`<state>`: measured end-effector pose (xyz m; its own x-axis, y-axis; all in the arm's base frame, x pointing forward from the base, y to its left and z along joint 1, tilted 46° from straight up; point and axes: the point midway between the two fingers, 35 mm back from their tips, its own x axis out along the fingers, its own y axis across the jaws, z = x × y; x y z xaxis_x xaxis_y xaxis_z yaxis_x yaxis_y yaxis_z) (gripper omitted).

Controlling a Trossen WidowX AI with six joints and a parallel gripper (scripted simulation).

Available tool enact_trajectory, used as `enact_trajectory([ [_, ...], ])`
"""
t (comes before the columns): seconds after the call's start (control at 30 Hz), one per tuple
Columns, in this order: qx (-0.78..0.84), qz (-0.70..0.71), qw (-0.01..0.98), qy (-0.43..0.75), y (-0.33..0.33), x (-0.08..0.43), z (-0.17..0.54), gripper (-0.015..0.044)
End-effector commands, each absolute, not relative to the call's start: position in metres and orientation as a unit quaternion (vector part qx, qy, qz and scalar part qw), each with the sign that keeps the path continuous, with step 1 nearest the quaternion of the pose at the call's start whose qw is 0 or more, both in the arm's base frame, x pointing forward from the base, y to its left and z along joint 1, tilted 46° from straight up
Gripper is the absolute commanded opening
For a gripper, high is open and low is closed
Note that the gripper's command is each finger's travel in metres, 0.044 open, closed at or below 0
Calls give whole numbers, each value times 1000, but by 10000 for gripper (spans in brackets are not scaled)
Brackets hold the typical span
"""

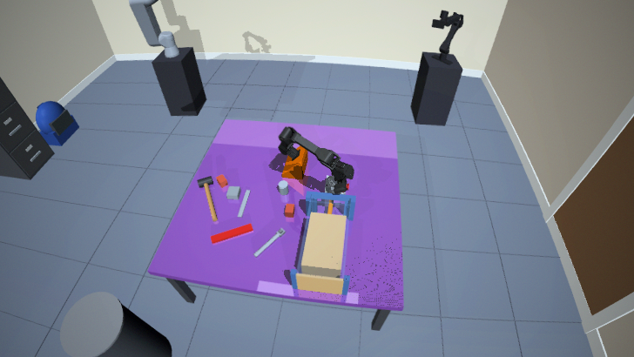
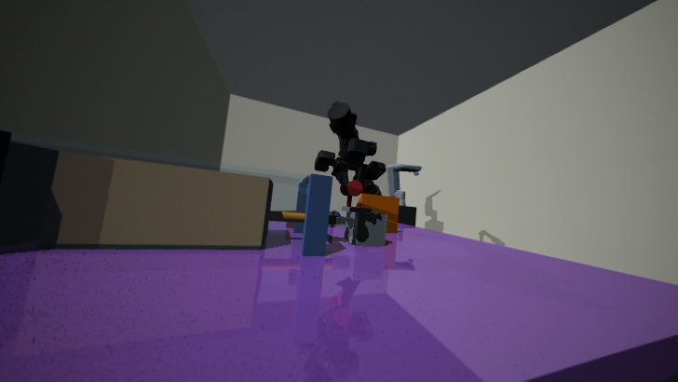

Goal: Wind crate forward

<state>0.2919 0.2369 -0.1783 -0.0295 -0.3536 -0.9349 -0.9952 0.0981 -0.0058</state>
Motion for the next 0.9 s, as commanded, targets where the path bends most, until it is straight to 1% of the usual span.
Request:
enact_trajectory([
  [0.0,-545,404,417,605,253,273,-190,0],
  [0.87,-545,404,417,605,255,269,-192,0],
])
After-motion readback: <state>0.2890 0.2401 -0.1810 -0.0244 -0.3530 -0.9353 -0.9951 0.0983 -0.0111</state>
